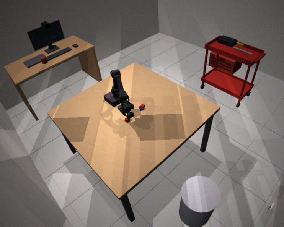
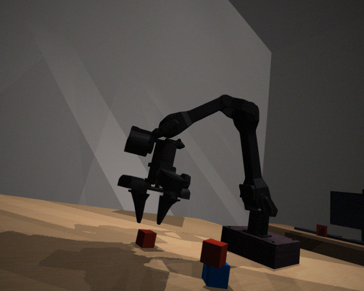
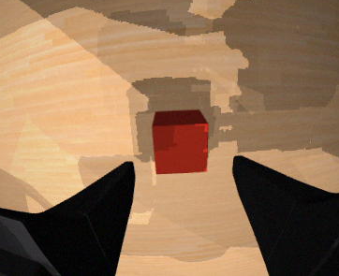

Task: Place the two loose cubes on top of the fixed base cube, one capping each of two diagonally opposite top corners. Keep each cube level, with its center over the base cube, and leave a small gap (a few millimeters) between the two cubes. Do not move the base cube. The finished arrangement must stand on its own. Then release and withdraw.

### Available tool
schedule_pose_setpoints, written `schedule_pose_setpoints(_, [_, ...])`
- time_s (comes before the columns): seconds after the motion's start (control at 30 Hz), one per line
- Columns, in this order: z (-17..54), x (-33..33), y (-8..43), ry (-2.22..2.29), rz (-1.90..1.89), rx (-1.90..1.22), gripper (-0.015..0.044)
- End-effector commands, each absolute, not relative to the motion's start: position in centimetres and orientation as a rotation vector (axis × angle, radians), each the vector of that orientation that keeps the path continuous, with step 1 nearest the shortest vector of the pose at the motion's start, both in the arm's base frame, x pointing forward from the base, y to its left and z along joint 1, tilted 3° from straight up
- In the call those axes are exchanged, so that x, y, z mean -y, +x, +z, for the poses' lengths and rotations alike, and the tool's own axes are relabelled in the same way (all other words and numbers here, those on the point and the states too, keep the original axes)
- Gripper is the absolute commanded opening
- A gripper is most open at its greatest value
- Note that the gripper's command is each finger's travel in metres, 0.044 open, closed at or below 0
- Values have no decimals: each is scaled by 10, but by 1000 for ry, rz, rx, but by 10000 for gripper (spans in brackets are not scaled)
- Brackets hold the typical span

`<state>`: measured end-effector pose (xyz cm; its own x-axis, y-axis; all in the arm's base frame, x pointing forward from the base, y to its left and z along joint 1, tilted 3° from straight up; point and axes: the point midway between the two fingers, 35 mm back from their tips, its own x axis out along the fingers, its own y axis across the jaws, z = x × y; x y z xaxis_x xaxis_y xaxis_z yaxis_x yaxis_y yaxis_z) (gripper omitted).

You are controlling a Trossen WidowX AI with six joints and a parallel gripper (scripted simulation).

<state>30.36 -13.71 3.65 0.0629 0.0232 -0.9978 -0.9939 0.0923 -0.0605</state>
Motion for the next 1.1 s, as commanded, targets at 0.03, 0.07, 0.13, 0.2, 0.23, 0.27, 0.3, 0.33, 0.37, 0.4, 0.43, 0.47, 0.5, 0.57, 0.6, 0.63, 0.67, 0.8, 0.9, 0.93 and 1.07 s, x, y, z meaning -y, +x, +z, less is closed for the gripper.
schedule_pose_setpoints(0.03, [29, 136, 304, -1147, 1111, -1185, 265])
schedule_pose_setpoints(0.07, [27, 136, 304, -1147, 1111, -1185, 265])
schedule_pose_setpoints(0.13, [24, 136, 304, -1147, 1111, -1185, 265])
schedule_pose_setpoints(0.2, [21, 136, 304, -1147, 1111, -1185, 265])
schedule_pose_setpoints(0.23, [19, 136, 304, -1147, 1111, -1185, 265])
schedule_pose_setpoints(0.27, [18, 136, 304, -1147, 1111, -1185, 265])
schedule_pose_setpoints(0.3, [16, 136, 304, -1147, 1111, -1185, 265])
schedule_pose_setpoints(0.33, [14, 136, 305, -1147, 1111, -1185, 265])
schedule_pose_setpoints(0.37, [13, 136, 305, -1147, 1111, -1185, 265])
schedule_pose_setpoints(0.4, [11, 136, 305, -1147, 1111, -1185, 265])
schedule_pose_setpoints(0.43, [9, 135, 305, -1147, 1111, -1185, 265])
schedule_pose_setpoints(0.47, [8, 135, 305, -1147, 1111, -1185, 265])
schedule_pose_setpoints(0.5, [6, 135, 305, -1147, 1111, -1185, 265])
schedule_pose_setpoints(0.57, [3, 135, 305, -1147, 1112, -1185, 265])
schedule_pose_setpoints(0.6, [2, 135, 305, -1147, 1112, -1185, 265])
schedule_pose_setpoints(0.63, [2, 135, 305, -1147, 1112, -1185, 265])
schedule_pose_setpoints(0.67, [2, 135, 305, -1147, 1112, -1185, 239])
schedule_pose_setpoints(0.8, [2, 135, 305, -1147, 1112, -1185, 134])
schedule_pose_setpoints(0.9, [2, 135, 305, -1147, 1112, -1185, 105])
schedule_pose_setpoints(0.93, [2, 135, 305, -1147, 1112, -1185, 105])
schedule_pose_setpoints(1.07, [10, 136, 306, -1147, 1111, -1185, 105])
